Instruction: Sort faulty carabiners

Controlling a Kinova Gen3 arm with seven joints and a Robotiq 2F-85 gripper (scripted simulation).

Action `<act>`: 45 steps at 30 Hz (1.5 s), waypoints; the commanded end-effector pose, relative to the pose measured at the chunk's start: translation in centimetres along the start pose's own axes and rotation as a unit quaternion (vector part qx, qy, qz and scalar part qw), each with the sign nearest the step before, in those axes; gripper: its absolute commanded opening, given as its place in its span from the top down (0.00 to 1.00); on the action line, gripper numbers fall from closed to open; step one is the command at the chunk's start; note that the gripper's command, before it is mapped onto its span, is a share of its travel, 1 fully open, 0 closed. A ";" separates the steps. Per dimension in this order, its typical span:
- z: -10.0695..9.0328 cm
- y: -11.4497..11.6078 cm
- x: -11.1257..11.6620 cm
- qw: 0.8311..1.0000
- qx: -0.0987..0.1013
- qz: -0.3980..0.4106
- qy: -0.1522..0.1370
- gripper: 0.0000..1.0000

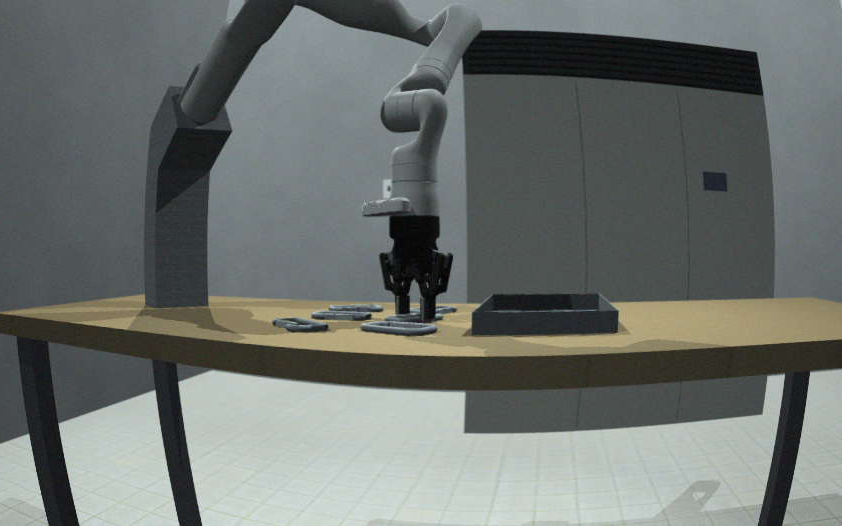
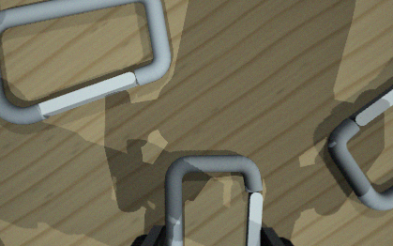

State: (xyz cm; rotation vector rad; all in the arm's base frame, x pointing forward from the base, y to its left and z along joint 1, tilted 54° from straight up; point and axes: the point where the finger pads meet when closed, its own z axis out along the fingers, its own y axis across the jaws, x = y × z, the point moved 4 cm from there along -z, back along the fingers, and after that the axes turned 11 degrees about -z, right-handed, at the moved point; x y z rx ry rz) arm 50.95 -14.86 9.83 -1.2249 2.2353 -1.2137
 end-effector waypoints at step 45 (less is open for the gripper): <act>-0.1 0.0 0.0 1.000 0.000 0.000 0.000 0.47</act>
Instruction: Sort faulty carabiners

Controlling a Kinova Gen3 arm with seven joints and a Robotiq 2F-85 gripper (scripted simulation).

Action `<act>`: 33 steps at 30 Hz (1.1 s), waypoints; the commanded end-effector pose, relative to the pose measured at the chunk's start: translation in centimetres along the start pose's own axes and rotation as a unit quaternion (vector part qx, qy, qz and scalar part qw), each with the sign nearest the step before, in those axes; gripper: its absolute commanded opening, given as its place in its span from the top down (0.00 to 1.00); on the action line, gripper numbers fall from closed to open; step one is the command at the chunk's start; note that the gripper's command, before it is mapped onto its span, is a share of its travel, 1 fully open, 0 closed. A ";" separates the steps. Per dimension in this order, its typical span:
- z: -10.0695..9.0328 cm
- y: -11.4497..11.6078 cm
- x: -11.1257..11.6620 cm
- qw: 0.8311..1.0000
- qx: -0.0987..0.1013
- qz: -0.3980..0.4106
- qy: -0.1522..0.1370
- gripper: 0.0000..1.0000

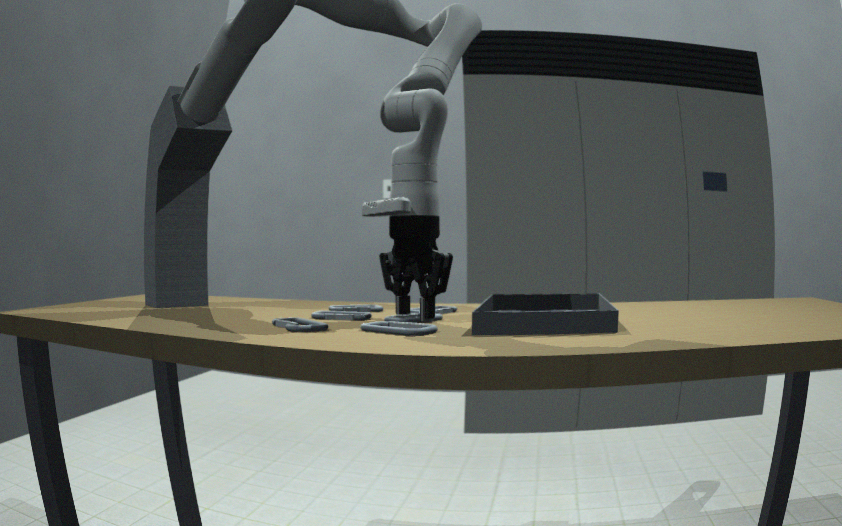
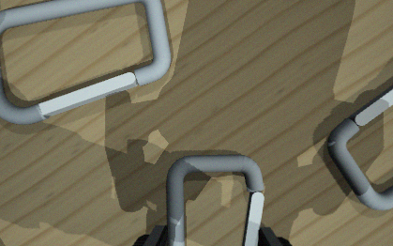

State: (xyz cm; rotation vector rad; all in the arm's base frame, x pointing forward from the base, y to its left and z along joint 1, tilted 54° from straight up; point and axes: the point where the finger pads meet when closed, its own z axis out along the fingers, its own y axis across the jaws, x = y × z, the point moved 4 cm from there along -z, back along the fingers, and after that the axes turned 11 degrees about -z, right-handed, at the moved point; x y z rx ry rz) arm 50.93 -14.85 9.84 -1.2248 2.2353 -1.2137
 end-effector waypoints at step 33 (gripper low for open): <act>0.0 0.0 0.0 1.000 0.000 0.000 0.000 0.00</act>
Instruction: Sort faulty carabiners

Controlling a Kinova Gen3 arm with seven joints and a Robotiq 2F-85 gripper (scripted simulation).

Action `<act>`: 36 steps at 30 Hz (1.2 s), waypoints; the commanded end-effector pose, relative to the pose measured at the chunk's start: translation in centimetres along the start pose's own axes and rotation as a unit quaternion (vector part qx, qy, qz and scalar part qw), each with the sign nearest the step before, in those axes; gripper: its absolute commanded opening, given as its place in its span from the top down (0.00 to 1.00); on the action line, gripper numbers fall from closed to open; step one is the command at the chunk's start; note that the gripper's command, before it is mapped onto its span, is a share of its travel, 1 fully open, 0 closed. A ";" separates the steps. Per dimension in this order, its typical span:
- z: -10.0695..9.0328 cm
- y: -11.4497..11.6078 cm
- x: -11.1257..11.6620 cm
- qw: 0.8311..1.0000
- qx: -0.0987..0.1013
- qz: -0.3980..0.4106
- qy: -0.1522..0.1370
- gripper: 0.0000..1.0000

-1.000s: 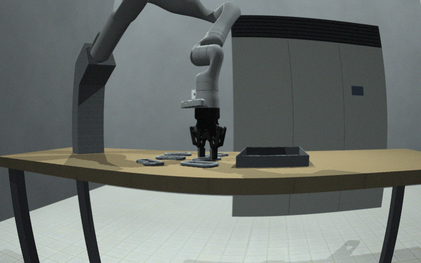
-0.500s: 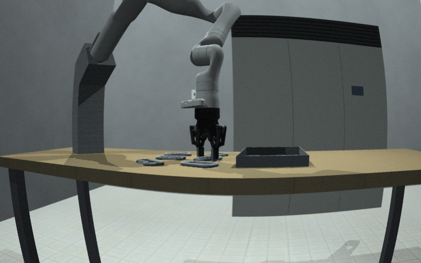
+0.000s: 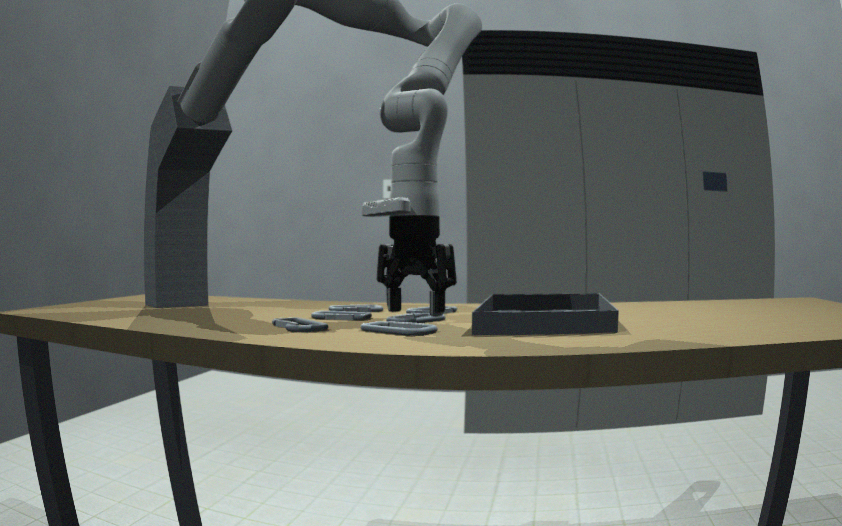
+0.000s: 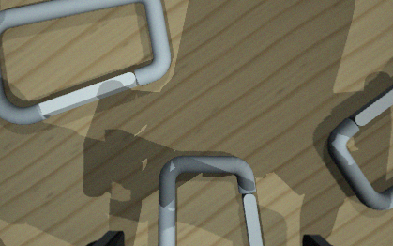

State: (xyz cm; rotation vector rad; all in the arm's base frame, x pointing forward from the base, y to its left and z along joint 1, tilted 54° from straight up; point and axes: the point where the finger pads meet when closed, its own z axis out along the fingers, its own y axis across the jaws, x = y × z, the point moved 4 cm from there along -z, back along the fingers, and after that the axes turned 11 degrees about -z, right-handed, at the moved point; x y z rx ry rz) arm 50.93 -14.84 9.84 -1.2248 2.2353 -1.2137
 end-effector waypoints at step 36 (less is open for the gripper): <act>0.0 0.0 0.0 1.000 0.000 0.000 0.000 0.00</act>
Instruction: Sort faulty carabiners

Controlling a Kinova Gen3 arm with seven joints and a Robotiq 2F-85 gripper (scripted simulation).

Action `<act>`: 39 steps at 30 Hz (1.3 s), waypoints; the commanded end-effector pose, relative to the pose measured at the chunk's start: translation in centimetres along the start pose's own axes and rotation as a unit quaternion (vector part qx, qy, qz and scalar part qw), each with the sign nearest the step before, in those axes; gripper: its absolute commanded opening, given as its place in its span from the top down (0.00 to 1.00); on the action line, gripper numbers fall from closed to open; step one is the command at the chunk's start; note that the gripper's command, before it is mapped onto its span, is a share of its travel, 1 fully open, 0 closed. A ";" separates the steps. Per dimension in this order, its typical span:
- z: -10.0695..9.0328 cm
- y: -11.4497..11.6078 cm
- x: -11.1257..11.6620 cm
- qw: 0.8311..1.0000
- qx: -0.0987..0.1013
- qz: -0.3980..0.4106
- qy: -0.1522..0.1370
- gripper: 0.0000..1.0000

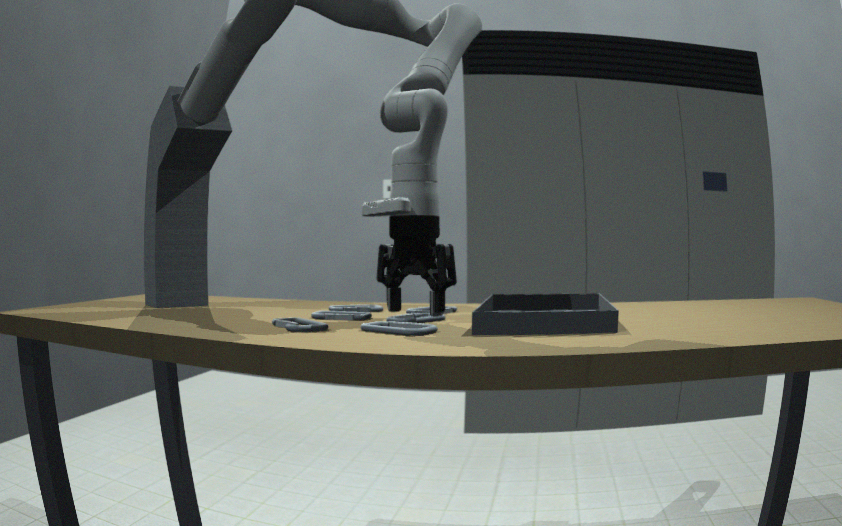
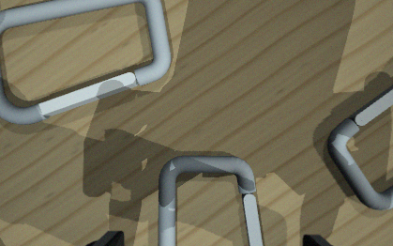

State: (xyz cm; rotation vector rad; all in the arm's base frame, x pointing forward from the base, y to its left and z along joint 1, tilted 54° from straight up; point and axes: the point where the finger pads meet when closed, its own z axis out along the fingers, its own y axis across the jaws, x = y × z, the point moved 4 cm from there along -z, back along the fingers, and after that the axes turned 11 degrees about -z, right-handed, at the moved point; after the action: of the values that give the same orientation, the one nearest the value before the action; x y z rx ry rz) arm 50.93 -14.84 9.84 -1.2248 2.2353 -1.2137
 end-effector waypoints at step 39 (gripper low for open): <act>-8.3 -0.1 -0.1 1.000 0.000 -0.001 0.002 0.00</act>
State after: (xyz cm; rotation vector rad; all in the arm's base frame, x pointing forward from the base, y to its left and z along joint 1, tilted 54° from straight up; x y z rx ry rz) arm 45.98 -10.51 14.77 -1.2268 2.2388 -1.2184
